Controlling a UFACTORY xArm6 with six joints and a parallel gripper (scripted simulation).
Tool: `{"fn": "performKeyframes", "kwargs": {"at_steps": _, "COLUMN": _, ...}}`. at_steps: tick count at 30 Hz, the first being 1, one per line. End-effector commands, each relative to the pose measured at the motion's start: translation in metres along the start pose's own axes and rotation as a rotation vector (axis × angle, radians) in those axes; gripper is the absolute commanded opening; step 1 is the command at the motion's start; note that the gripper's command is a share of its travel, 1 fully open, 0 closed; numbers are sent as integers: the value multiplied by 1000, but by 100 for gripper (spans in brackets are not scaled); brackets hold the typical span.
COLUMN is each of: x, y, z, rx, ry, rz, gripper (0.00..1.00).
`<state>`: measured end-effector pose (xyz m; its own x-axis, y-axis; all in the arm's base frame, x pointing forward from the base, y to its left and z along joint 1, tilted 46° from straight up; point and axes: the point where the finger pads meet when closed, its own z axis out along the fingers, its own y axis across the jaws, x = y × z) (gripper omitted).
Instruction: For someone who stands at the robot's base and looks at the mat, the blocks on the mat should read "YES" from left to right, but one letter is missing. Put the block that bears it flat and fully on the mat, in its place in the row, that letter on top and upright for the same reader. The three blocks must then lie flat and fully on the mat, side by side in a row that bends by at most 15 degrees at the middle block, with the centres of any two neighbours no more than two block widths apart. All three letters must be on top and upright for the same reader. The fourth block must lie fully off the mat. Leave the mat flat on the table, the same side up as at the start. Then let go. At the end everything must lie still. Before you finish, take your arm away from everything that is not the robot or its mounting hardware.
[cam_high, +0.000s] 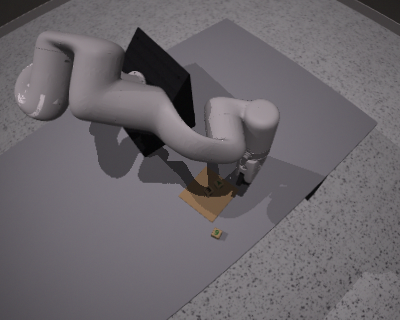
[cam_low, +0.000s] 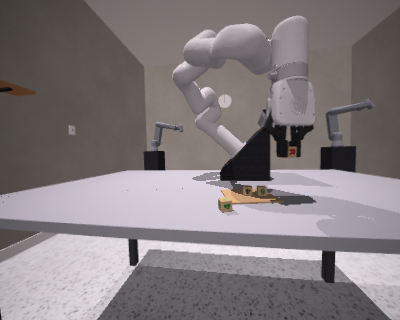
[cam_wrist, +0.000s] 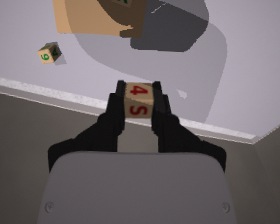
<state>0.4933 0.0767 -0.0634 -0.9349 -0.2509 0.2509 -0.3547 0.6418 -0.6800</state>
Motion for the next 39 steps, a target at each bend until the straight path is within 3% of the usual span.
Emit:
{"fn": "performKeyframes", "kwargs": {"at_steps": 1, "x": 5, "y": -9, "z": -2, "rx": 1, "ry": -13, "rz": 140, "gripper": 21}}
{"fn": "performKeyframes", "kwargs": {"at_steps": 39, "x": 61, "y": -65, "z": 3, "rx": -8, "ry": -10, "rz": 1175, "gripper": 21}}
